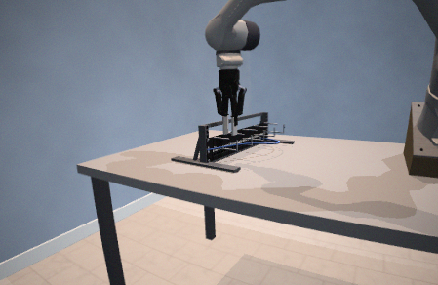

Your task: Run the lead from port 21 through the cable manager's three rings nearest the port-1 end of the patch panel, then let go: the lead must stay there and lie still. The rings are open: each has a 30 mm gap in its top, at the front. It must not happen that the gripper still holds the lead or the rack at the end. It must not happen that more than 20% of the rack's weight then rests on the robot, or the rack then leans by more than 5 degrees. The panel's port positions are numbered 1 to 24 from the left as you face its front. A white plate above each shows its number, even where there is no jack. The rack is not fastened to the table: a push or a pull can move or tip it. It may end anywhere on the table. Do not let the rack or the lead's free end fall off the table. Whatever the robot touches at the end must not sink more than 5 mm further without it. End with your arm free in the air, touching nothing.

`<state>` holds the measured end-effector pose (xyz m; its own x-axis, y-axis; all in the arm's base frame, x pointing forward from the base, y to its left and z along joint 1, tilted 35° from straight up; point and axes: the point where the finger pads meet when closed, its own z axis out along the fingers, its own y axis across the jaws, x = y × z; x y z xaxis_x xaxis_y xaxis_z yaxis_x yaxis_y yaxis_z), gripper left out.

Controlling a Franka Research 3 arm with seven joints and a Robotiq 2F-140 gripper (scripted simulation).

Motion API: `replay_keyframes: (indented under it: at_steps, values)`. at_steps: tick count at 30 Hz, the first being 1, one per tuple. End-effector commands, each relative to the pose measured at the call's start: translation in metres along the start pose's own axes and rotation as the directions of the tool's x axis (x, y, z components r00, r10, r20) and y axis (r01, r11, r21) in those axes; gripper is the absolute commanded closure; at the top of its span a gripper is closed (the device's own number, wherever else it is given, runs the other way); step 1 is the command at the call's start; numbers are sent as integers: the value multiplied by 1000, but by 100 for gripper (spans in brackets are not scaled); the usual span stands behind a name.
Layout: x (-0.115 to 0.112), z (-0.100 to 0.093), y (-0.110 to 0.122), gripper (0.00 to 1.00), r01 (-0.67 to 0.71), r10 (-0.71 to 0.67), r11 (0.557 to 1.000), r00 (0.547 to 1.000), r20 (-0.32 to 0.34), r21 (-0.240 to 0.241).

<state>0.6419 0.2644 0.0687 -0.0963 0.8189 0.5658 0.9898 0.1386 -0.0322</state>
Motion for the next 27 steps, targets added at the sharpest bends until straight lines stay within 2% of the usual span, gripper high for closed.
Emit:
replay_keyframes:
  at_steps: [1, 7, 16, 23, 24, 27]
  values:
    - [-1, -12, -3, 80, -10, 10, 1000, 1000, -1, 9]
    - [-1, -31, -2, 80, -10, 10, 1000, 1000, -1, 9]
    - [-1, -44, -2, 80, -10, 10, 1000, 1000, -1, 9]
    - [-1, -47, -2, 80, -10, 10, 1000, 1000, -1, 9]
    - [-1, -47, -2, 100, -10, 10, 1000, 1000, -1, 9]
    - [-1, -47, -2, 100, -10, 10, 1000, 1000, -1, 9]
